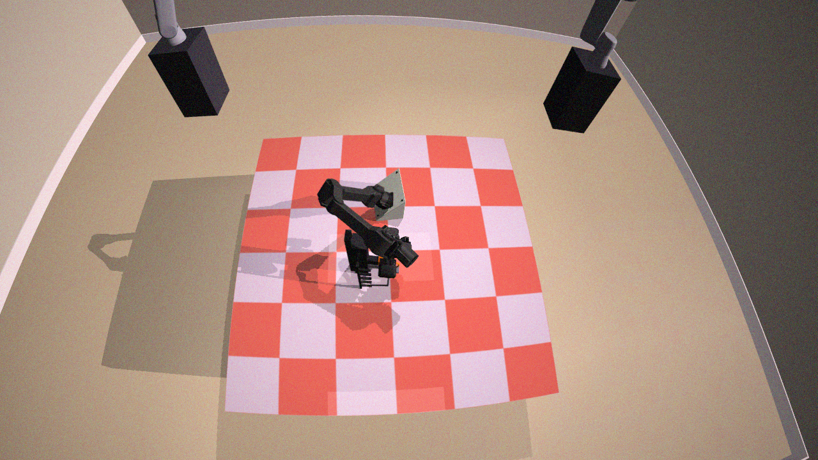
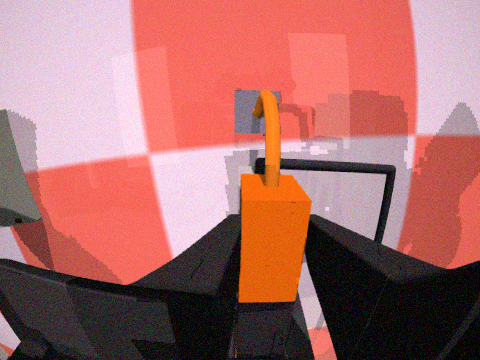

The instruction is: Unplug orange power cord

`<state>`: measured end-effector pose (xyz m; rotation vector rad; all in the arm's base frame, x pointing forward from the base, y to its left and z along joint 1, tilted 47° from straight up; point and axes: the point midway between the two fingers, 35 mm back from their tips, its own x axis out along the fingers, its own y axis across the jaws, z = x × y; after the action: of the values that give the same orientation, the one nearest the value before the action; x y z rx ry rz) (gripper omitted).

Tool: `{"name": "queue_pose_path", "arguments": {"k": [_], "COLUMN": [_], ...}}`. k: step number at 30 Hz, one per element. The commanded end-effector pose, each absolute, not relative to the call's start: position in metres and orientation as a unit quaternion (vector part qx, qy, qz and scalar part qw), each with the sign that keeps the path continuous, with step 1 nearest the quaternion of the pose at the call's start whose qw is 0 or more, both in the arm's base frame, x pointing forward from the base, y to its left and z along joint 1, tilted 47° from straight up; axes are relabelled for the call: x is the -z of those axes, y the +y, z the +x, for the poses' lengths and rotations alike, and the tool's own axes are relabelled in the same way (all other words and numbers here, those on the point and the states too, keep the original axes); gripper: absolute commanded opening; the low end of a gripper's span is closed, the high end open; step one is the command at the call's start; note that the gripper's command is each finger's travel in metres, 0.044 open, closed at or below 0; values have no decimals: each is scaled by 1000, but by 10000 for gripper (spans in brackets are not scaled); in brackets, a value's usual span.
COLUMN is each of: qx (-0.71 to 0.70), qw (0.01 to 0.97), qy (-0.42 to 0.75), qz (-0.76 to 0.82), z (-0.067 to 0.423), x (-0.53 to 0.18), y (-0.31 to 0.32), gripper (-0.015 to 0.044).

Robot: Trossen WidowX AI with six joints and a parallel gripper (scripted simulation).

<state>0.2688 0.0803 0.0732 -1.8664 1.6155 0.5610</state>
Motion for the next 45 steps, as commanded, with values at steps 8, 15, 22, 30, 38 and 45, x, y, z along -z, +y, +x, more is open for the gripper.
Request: {"name": "queue_pose_path", "arguments": {"k": [8,15,22,30,38,45], "qx": [-227,-227,-226,-226,-227,-227], "qw": [314,314,312,312,314,314], "qy": [600,600,600,600,599,599], "qz": [-700,-700,-701,-701,-701,-701], "z": [271,271,272,273,273,273], "x": [-53,-48,-53,-47,-19,-19], "y": [110,116,104,115,156,156], "gripper": [0,26,210,420,440,440]}}
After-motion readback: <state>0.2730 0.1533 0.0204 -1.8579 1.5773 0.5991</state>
